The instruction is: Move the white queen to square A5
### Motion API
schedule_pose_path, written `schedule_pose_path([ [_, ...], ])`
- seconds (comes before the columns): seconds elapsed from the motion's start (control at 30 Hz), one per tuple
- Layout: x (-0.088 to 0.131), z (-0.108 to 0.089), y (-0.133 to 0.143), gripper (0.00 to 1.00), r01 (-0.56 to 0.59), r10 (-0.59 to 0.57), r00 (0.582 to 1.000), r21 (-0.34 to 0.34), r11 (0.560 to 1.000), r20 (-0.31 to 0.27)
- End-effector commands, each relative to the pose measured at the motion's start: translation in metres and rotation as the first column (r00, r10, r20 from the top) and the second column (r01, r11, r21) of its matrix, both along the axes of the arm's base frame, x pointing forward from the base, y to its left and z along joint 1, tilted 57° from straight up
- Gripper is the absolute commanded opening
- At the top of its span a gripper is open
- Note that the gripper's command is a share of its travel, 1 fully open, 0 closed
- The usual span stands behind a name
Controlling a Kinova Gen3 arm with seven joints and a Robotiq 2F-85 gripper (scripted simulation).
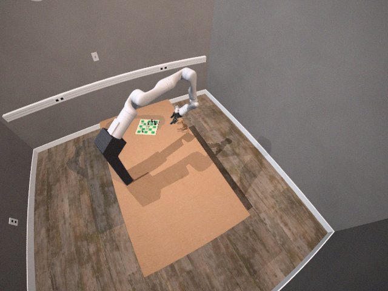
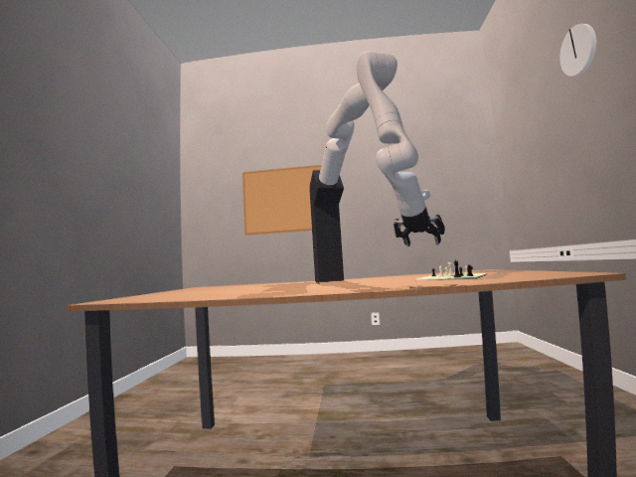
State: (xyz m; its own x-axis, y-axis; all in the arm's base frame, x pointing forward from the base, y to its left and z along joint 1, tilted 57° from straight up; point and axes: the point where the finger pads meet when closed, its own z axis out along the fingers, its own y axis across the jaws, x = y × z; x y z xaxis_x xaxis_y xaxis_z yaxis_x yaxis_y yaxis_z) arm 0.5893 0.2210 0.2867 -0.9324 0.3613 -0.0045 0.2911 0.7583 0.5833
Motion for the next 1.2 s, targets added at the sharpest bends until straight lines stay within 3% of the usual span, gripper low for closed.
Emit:
schedule_pose_path([
  [0.0,0.002,0.004,0.0,1.0,0.001,-0.001,1.0,0.006,1.0,0.012],
  [0.27,0.0,0.001,0.0,1.0,-0.003,0.003,1.0,-0.004,1.0,0.007],
  [0.77,-0.01,-0.005,0.012,1.0,-0.084,0.094,0.991,-0.104,0.991,0.098],
  [0.97,-0.024,-0.016,0.028,1.0,-0.144,0.18,0.969,-0.207,0.968,0.169],
  [1.17,-0.041,-0.029,0.049,1.0,-0.204,0.3,0.92,-0.348,0.915,0.25],
])
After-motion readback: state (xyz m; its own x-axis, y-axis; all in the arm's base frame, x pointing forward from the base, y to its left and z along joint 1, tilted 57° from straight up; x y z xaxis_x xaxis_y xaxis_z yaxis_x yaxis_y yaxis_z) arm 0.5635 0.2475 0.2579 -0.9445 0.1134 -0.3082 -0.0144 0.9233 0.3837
